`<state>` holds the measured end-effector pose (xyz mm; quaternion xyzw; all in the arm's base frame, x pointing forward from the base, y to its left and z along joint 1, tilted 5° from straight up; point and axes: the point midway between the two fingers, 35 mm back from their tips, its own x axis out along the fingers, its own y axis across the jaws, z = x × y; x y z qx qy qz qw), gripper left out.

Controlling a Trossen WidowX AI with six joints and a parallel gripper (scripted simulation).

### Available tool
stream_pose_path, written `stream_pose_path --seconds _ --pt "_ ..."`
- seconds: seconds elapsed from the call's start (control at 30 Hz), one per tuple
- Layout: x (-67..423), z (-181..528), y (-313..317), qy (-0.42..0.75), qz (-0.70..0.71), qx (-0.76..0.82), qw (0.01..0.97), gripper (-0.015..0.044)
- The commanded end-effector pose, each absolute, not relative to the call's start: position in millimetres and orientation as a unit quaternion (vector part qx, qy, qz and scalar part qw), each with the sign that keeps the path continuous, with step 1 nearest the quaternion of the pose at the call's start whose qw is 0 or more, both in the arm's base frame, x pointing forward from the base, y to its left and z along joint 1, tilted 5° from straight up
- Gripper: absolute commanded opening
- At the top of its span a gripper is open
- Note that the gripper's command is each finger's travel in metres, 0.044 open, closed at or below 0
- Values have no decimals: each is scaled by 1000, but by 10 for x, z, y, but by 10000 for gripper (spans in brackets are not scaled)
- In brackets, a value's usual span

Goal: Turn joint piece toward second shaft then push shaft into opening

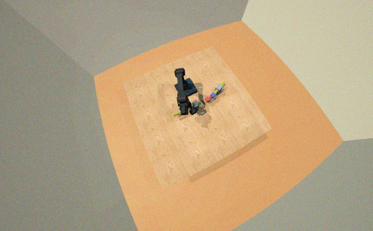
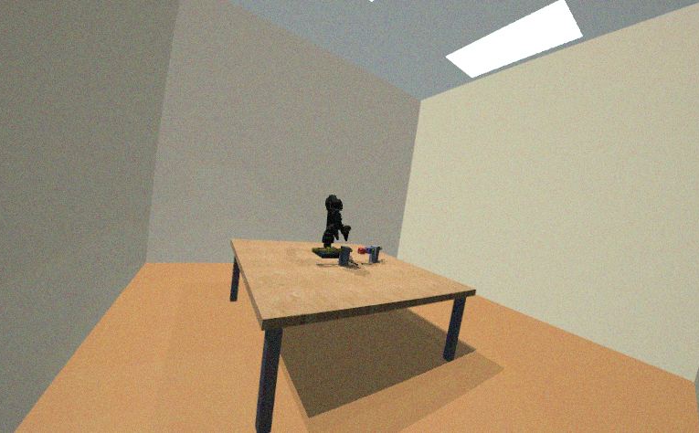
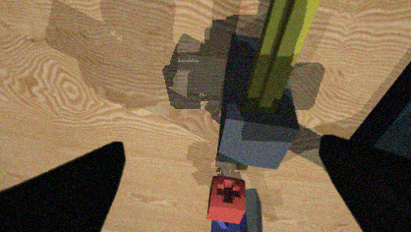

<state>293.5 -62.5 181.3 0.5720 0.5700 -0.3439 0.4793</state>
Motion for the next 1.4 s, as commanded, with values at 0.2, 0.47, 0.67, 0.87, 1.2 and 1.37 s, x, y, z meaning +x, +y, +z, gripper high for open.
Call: stream_pose_path --seconds 0.2,0.47,0.67,0.87,1.2,1.37 --pt "2616 1847 -1986 582 -334 498 549 440" --pt "2625 1777 -1990 571 -353 498 550 440" --pt "2645 1491 -1993 514 -426 500 552 440" --pt "2638 1232 -1975 444 -488 508 553 440" --pt "2645 1149 -1978 436 -494 510 553 440" --pt "2657 1069 -1985 436 -494 510 553 440"
